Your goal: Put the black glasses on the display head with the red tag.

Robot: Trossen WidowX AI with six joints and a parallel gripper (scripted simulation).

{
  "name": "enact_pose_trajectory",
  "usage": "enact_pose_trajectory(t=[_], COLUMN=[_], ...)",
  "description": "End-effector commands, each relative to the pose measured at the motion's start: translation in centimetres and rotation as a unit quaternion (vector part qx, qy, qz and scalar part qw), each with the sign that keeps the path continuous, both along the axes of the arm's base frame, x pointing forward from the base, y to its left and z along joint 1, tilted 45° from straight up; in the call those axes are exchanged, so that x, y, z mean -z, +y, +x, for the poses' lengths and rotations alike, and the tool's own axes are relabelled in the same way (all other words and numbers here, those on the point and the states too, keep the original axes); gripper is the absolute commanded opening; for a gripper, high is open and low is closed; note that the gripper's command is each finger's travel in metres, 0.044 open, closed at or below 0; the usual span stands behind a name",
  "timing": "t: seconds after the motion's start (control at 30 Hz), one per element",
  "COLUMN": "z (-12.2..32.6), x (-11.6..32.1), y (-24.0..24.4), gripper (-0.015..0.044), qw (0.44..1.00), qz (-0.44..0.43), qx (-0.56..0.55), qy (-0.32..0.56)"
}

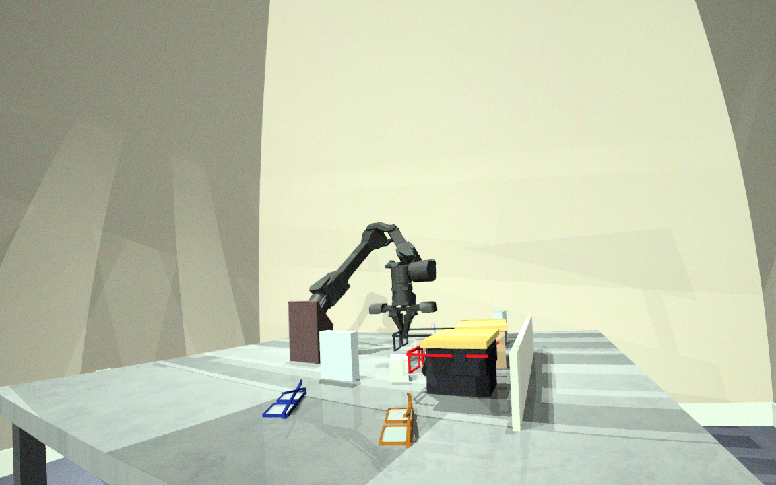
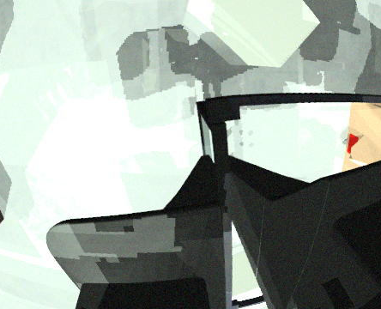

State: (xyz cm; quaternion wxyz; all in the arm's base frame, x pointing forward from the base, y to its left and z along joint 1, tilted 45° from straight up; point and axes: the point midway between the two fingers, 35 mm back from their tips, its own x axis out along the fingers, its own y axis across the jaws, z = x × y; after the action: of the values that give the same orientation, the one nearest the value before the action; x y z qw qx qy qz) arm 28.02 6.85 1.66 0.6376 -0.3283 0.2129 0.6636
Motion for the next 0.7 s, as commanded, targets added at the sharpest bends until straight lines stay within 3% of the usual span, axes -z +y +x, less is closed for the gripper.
enact_pose_trajectory(t=[0.0,0.67], z=[0.8,3.8], x=[-0.2,-0.7], y=[0.1,0.4], gripper=[0.0000,0.0000], qw=[1.000,1.000], qz=[0.002,0.002], qx=[0.002,0.002], qy=[-0.001,-0.002])
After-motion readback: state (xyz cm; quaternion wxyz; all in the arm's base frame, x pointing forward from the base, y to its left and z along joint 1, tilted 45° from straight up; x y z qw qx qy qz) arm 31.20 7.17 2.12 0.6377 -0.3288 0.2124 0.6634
